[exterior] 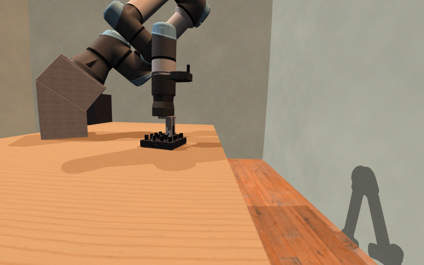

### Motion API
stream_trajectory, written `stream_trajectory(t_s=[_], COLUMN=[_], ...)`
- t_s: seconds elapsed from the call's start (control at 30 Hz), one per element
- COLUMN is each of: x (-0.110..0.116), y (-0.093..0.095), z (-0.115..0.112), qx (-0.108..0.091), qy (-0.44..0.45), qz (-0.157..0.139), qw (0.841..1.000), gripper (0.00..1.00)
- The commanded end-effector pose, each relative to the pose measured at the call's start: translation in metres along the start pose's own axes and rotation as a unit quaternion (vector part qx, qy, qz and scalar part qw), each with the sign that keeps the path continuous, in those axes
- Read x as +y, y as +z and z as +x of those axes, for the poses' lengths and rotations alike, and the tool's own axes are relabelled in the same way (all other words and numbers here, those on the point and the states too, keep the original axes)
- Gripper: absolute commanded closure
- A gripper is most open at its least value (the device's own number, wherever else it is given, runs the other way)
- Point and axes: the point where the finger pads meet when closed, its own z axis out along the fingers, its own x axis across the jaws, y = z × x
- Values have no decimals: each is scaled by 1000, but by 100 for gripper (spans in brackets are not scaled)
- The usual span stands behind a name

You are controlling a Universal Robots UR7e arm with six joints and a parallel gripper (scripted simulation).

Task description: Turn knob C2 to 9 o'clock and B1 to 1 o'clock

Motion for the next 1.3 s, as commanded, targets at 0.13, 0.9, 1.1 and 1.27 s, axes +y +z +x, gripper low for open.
stream_trajectory(t_s=[0.13,0.9,1.1,1.27], x=[0,0,0,0], y=[0,0,0,0], z=[0,0,0,0], qx=[0,0,0,0], qy=[-20,-136,-188,-225], qz=[0,0,0,0], qw=[1000,991,982,974], gripper=[70,70,70,70])
